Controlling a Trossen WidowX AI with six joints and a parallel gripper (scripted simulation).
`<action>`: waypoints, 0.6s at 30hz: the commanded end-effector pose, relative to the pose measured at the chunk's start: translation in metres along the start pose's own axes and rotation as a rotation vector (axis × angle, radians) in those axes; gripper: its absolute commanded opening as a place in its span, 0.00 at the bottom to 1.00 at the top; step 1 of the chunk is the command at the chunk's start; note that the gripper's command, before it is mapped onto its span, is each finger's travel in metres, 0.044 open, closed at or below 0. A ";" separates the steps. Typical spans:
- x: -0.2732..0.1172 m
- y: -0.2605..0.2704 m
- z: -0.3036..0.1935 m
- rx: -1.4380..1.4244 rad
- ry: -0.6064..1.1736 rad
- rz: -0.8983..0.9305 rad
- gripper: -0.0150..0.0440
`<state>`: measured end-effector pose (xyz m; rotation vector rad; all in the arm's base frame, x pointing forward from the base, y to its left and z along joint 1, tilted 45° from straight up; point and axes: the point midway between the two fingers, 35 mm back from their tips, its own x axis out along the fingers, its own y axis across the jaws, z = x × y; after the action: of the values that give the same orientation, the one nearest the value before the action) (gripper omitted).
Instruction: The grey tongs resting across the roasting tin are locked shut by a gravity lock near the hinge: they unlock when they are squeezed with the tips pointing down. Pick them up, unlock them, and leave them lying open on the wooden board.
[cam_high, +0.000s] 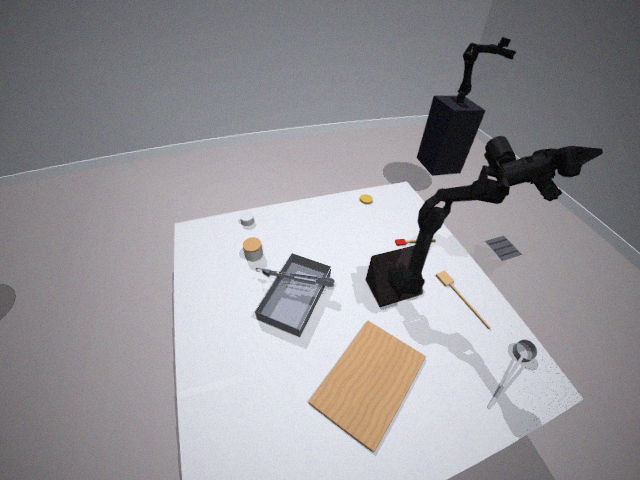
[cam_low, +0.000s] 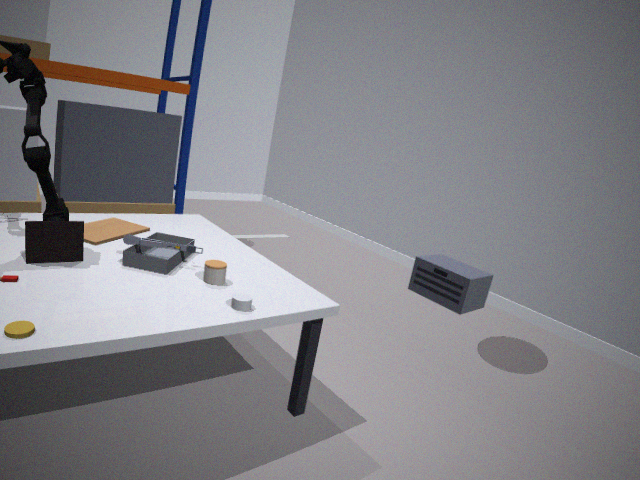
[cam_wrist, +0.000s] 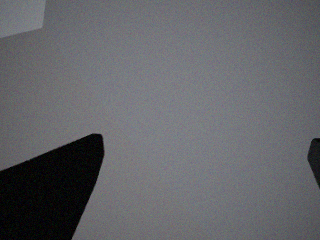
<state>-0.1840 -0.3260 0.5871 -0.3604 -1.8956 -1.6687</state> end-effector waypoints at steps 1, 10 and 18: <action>0.009 0.027 0.043 0.075 -0.071 0.075 1.00; 0.012 0.064 0.102 0.234 -0.162 0.196 1.00; 0.010 0.081 0.128 0.265 -0.192 0.266 1.00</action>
<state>-0.1813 -0.2044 0.6458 -0.6183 -2.0711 -1.2806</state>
